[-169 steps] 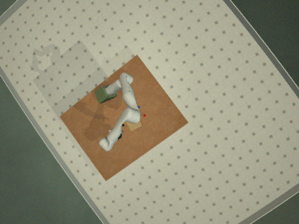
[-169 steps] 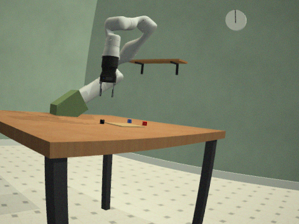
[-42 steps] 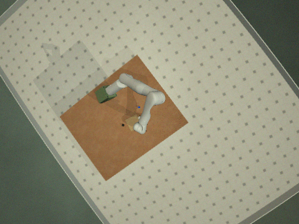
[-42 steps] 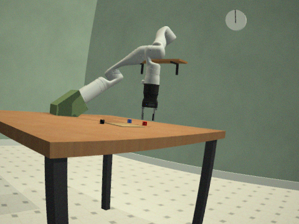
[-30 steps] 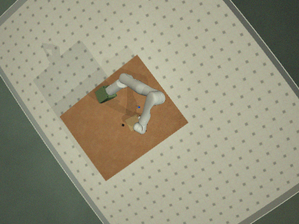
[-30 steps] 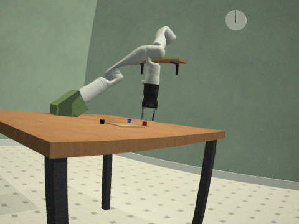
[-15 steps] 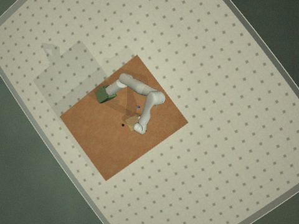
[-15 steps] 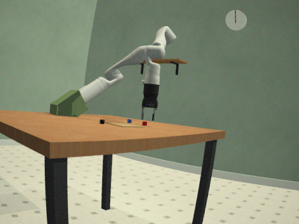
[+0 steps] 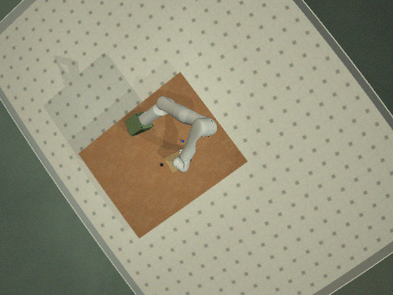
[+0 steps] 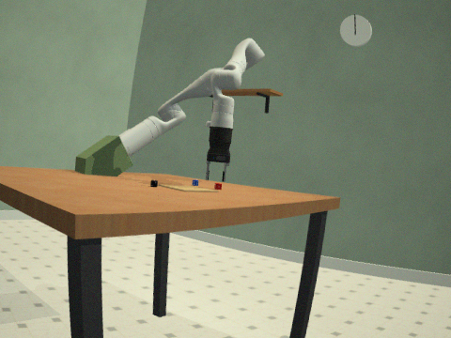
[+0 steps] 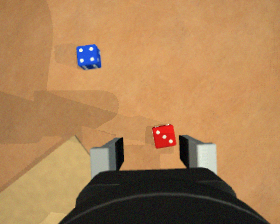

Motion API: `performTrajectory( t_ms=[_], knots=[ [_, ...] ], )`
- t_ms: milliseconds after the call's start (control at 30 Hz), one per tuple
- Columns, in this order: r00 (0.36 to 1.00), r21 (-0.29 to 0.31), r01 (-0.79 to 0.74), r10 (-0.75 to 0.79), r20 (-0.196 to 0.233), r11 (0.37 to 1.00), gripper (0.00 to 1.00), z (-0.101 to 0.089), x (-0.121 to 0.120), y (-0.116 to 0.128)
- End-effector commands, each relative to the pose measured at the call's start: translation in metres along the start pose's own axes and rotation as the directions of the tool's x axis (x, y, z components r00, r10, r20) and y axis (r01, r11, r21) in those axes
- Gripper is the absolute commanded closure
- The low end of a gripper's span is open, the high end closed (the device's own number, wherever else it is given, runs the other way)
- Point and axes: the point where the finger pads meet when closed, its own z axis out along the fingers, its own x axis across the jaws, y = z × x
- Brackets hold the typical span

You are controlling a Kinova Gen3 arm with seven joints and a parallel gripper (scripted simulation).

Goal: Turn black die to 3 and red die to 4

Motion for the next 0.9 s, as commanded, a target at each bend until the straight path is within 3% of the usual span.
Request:
performTrajectory(
  t_ms=[0,300,867],
  knots=[
    [1.0,-0.003,-0.012,0.012,-0.001,1.0,0.0,-0.003,-0.012,-0.014],
    [1.0,-0.003,-0.012,0.012,-0.001,1.0,0.0,-0.003,-0.045,-0.051],
    [1.0,-0.003,-0.012,0.012,-0.001,1.0,0.0,-0.003,-0.05,-0.058]
  ],
)
